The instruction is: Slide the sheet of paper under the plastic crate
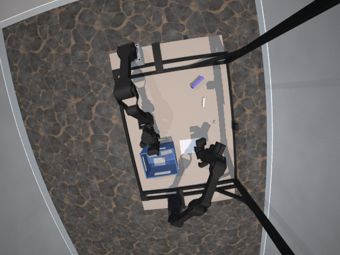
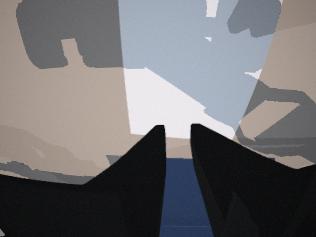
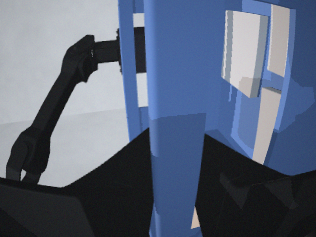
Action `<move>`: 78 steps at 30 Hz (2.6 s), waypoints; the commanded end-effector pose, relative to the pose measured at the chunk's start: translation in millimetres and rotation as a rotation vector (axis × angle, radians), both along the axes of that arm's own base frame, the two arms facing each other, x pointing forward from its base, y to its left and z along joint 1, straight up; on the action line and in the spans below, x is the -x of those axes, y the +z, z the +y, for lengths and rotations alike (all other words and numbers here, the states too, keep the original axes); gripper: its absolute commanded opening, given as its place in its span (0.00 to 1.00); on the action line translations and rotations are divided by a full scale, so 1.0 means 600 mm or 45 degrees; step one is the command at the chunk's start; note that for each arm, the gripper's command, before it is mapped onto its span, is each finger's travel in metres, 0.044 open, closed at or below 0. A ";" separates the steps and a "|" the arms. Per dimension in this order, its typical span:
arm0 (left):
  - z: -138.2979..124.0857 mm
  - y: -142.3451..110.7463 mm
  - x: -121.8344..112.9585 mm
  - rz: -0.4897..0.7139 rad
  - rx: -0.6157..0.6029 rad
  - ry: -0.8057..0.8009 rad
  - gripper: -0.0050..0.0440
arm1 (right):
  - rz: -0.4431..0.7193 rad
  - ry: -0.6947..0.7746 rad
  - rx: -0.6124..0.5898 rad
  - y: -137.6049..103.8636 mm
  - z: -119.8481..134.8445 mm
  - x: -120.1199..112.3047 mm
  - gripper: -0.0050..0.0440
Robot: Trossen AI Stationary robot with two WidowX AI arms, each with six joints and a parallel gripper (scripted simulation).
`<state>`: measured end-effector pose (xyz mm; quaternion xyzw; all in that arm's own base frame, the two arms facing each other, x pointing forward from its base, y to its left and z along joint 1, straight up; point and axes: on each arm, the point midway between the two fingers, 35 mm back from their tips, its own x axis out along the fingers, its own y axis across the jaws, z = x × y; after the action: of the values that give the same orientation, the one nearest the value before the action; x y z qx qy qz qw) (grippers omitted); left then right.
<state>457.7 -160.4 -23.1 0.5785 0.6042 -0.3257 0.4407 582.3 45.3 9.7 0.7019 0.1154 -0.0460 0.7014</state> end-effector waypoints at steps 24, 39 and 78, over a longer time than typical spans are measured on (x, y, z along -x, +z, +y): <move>0.001 0.000 -0.001 -0.005 -0.007 0.004 0.22 | -0.057 -0.001 -0.008 0.047 0.000 -0.008 0.10; 0.001 0.000 -0.001 -0.005 -0.007 0.004 0.22 | -0.057 -0.001 -0.008 0.054 0.000 -0.008 0.10; 0.001 0.000 -0.001 -0.005 -0.007 0.004 0.22 | -0.057 -0.001 -0.008 0.069 0.000 -0.008 0.10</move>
<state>457.7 -160.4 -23.2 0.5785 0.6043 -0.3256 0.4406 579.8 44.9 14.9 0.7002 0.1272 -0.0582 0.7001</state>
